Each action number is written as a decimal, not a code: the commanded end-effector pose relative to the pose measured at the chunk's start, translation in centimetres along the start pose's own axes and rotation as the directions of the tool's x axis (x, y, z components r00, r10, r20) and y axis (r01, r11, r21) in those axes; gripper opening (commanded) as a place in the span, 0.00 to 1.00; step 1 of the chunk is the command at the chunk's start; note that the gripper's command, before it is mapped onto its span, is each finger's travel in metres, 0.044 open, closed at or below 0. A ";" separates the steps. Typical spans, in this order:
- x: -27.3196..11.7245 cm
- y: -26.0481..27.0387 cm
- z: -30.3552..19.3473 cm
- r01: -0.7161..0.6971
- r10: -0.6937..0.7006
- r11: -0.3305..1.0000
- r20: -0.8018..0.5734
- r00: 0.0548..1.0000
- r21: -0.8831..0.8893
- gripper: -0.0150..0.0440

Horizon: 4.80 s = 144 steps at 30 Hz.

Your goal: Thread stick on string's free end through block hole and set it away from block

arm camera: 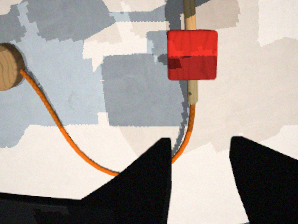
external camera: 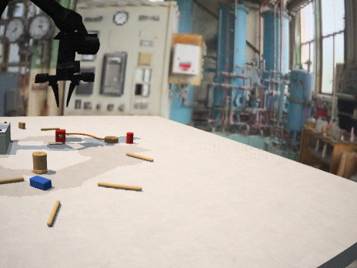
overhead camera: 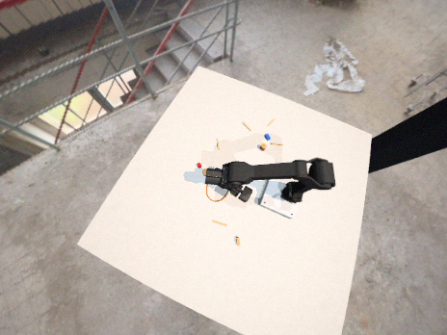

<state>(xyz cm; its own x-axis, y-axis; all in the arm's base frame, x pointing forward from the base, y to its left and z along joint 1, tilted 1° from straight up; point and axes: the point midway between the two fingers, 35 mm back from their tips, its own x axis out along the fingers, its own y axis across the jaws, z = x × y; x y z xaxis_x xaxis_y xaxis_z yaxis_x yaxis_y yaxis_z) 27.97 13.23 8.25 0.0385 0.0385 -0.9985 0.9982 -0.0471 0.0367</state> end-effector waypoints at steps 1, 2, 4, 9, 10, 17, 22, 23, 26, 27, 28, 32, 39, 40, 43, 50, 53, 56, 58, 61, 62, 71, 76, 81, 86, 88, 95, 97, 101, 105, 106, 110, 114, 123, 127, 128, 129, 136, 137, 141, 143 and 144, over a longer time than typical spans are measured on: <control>0.0 0.1 0.2 -0.003 0.003 0.992 -0.001 1.000 -0.128 0.47; 0.0 0.1 0.4 -0.003 0.003 0.975 0.000 1.000 -0.221 0.47; 0.0 0.1 0.7 -0.001 0.002 0.917 0.001 1.000 -0.399 0.47; 0.0 0.1 1.6 0.004 -0.001 0.637 0.004 1.000 -0.771 0.47; 0.0 0.1 1.8 0.005 -0.001 0.561 0.005 1.000 -0.827 0.47; 0.0 0.1 3.0 0.009 -0.005 -0.062 0.009 1.000 -0.998 0.47; 0.1 0.1 3.6 0.009 -0.007 -0.329 0.011 1.000 -0.944 0.47; 0.1 0.1 3.7 0.008 -0.007 -0.380 0.012 1.000 -0.925 0.47; 0.1 0.1 4.0 0.007 -0.008 -0.525 0.013 1.000 -0.851 0.47; 0.1 0.1 4.1 0.006 -0.008 -0.571 0.013 1.000 -0.821 0.47; 0.1 0.1 4.2 0.005 -0.009 -0.615 0.013 1.000 -0.789 0.47; 0.1 0.0 4.7 0.002 -0.010 -0.770 0.015 1.000 -0.638 0.47; 0.1 -0.1 5.3 -0.007 -0.013 -0.952 0.017 1.000 -0.306 0.47; 0.1 -0.1 5.4 -0.008 -0.013 -0.967 0.017 1.000 -0.253 0.47; 0.1 -0.1 5.7 -0.012 -0.014 -0.996 0.018 1.000 -0.093 0.47; 0.1 -0.1 5.8 -0.015 -0.014 -0.999 0.018 1.000 0.040 0.47; 0.1 -0.1 5.8 -0.015 -0.014 -0.999 0.018 1.000 0.040 0.47; 0.1 -0.1 5.8 -0.015 -0.014 -0.999 0.018 1.000 0.040 0.47; 0.1 -0.1 5.8 -0.015 -0.014 -0.999 0.018 1.000 0.040 0.47; 0.1 -0.1 5.8 -0.015 -0.014 -0.999 0.018 1.000 0.040 0.47; 0.1 -0.1 5.8 -0.015 -0.014 -0.999 0.018 1.000 0.040 0.47; 1.0 0.0 5.8 -0.015 -0.014 -0.999 0.018 1.000 0.040 0.47; 1.8 0.0 5.8 -0.015 -0.014 -0.999 0.018 1.000 0.040 0.47; 2.6 0.1 5.8 -0.015 -0.014 -0.999 0.018 1.000 0.040 0.47; 3.5 0.1 5.8 -0.015 -0.014 -0.999 0.018 1.000 0.040 0.47; 3.8 0.1 5.8 -0.015 -0.014 -0.999 0.018 1.000 0.040 0.47; 5.0 0.1 5.8 -0.015 -0.014 -0.999 0.018 1.000 0.040 0.47; 5.3 0.1 5.8 -0.015 -0.014 -0.999 0.018 1.000 0.040 0.47; 6.0 0.0 5.9 -0.015 -0.015 -0.999 0.018 1.000 0.040 0.47; 6.6 -0.1 5.9 -0.015 -0.015 -0.999 0.018 1.000 0.040 0.47; 6.8 -0.1 5.9 -0.015 -0.015 -0.999 0.018 1.000 0.040 0.47; 7.4 -0.2 5.9 -0.015 -0.015 -0.999 0.018 1.000 0.040 0.47; 8.0 -0.3 6.0 -0.016 -0.015 -0.999 0.018 1.000 0.040 0.47; 8.0 -0.2 5.9 -0.017 -0.016 -0.999 0.014 1.000 0.042 0.29; 8.0 -0.2 5.9 -0.017 -0.016 -0.999 0.014 1.000 0.042 0.25; 8.0 -0.2 5.9 -0.017 -0.016 -0.999 0.014 1.000 0.042 0.25; 8.0 -0.2 5.9 -0.017 -0.016 -0.999 0.014 1.000 0.042 0.25; 8.2 -0.3 6.1 -0.017 -0.017 -1.000 -0.035 0.999 0.014 0.25; 8.2 -0.3 6.1 -0.016 -0.016 -1.000 -0.051 0.999 0.006 0.25; 8.3 -0.3 6.2 -0.015 -0.015 -1.000 -0.067 0.998 0.002 0.25; 8.3 -0.3 6.3 -0.015 -0.015 -1.000 -0.067 0.998 0.003 0.25; 8.3 -0.3 6.3 -0.014 -0.014 -1.000 -0.067 0.998 0.003 0.25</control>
<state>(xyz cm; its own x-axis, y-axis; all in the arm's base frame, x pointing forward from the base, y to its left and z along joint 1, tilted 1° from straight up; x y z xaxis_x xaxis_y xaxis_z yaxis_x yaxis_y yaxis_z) 27.77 7.28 -0.24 0.0271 0.0968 -0.9949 -0.9986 0.0485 -0.0225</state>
